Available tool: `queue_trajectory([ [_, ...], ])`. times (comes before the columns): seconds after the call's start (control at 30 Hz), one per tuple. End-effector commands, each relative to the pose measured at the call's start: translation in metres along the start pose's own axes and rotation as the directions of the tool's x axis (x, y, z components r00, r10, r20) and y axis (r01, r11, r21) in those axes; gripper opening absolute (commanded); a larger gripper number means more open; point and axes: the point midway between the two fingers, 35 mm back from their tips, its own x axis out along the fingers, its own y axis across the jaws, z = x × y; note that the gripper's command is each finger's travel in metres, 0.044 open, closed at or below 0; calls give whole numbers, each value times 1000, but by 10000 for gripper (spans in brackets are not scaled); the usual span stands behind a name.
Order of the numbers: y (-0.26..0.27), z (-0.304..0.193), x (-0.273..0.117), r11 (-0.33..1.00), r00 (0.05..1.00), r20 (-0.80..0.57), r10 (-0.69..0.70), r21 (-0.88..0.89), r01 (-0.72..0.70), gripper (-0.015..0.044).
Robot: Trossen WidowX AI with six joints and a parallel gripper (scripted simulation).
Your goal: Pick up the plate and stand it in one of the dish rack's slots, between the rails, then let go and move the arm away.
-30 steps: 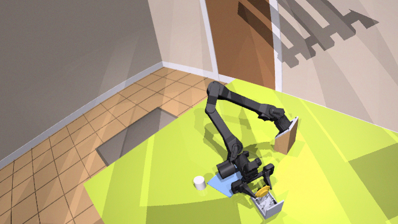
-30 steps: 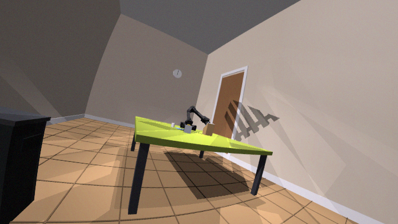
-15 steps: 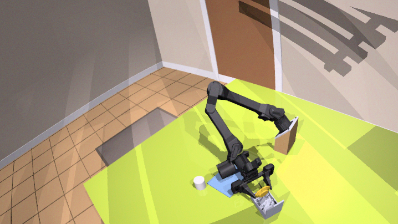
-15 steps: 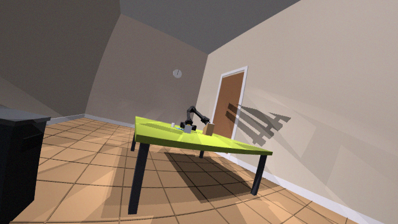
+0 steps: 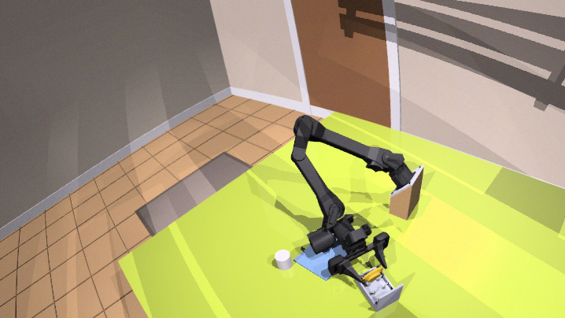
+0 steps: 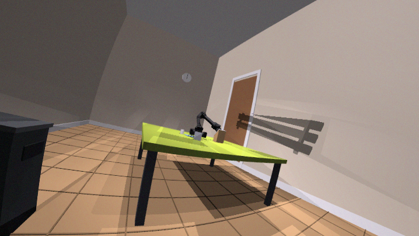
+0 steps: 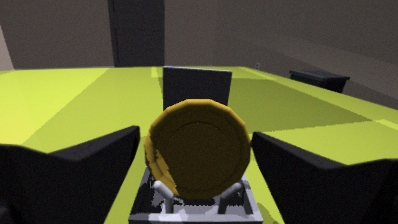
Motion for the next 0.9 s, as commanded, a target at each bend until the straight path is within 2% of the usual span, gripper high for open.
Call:
queue_trajectory([
  [0.0,0,0,0,1000,1000,0,0,0,0,400],
  [0.17,-2,8,0,1000,1000,-3,2,-2,-2,400],
  [0.47,-6,116,-9,1000,1000,3,-12,-10,12,400],
  [0.63,-7,118,-8,1000,1000,-6,-5,9,5,400],
  [0.87,4,119,-2,979,990,-119,78,194,-54,400],
])
